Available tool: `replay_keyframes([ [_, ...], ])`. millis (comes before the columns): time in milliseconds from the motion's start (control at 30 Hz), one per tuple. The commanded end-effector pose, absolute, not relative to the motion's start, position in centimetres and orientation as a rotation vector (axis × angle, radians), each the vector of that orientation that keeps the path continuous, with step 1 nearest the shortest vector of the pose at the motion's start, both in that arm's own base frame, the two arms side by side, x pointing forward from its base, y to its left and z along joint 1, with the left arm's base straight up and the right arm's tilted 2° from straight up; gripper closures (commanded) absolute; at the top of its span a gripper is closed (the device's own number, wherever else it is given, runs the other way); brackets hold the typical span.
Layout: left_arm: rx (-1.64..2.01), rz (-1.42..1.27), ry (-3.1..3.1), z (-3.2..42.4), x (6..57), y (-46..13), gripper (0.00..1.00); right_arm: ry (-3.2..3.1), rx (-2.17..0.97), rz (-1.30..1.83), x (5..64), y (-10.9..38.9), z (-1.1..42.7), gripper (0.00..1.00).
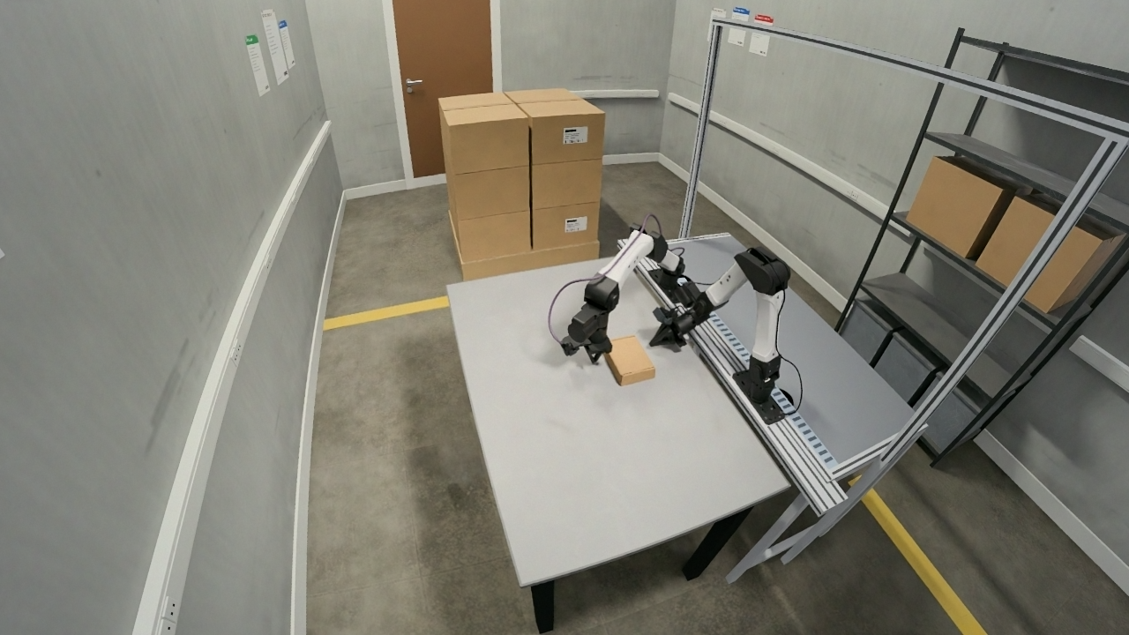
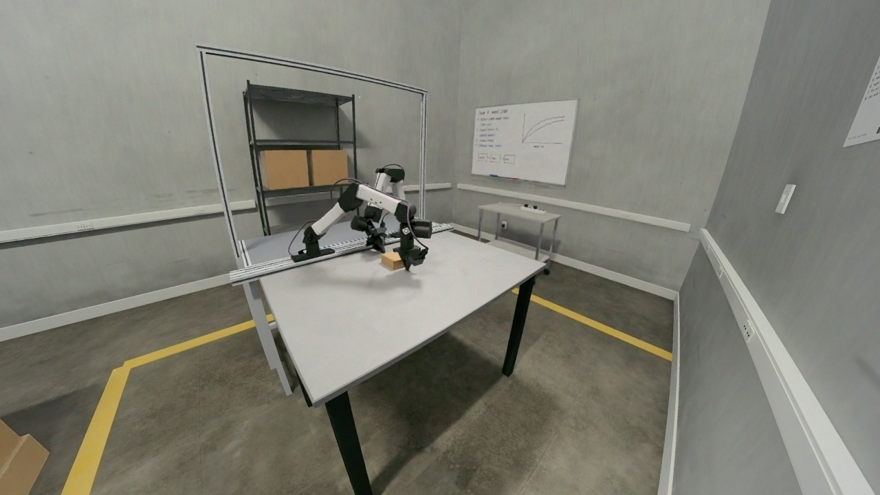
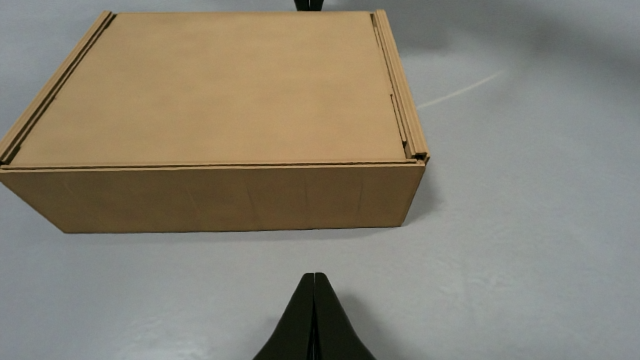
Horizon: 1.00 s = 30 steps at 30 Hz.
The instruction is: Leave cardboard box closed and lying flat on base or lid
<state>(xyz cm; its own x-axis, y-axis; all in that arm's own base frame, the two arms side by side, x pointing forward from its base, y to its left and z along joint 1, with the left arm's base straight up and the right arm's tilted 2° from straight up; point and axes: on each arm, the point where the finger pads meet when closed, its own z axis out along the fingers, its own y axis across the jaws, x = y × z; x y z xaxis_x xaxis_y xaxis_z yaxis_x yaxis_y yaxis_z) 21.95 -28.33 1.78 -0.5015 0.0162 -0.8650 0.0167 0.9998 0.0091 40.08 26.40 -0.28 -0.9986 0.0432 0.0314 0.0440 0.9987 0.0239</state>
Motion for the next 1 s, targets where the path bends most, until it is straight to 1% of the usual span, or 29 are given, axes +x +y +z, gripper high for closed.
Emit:
replay_keyframes([
  [0, -0.005, -0.026, 2.078, 2.8, 21.7, -28.9, 0.99, -3.094, -0.084, -0.022, 40.6, 25.7, -1.1, 0.99],
  [33, -0.018, -0.049, 2.072, 3.8, 21.8, -29.2, 0.99, -3.096, -0.083, -0.024, 40.6, 25.7, -0.7, 0.99],
  [167, -0.018, -0.039, 2.074, 4.7, 21.9, -28.9, 0.99, -3.133, -0.082, -0.062, 41.0, 25.9, 2.5, 0.99],
  [233, -0.018, -0.039, 2.074, 4.7, 21.9, -28.9, 0.99, -3.133, -0.082, -0.062, 41.0, 25.9, 2.5, 0.99],
  [400, -0.018, -0.04, 2.074, 6.0, 21.8, -28.9, 0.99, -3.152, -0.081, -0.083, 41.1, 25.9, 4.9, 0.99],
  [500, -0.017, -0.04, 2.074, 6.8, 21.8, -28.9, 0.99, -3.142, -0.081, -0.072, 41.0, 25.8, 5.1, 0.99],
  [633, -0.017, -0.04, 2.074, 7.9, 21.8, -28.9, 0.99, -3.092, -0.081, -0.019, 40.7, 25.6, 3.4, 0.99],
  [967, -0.015, -0.043, 2.077, 9.5, 21.7, -28.8, 0.99, -3.095, -0.082, -0.023, 40.8, 25.5, 5.7, 0.99],
])
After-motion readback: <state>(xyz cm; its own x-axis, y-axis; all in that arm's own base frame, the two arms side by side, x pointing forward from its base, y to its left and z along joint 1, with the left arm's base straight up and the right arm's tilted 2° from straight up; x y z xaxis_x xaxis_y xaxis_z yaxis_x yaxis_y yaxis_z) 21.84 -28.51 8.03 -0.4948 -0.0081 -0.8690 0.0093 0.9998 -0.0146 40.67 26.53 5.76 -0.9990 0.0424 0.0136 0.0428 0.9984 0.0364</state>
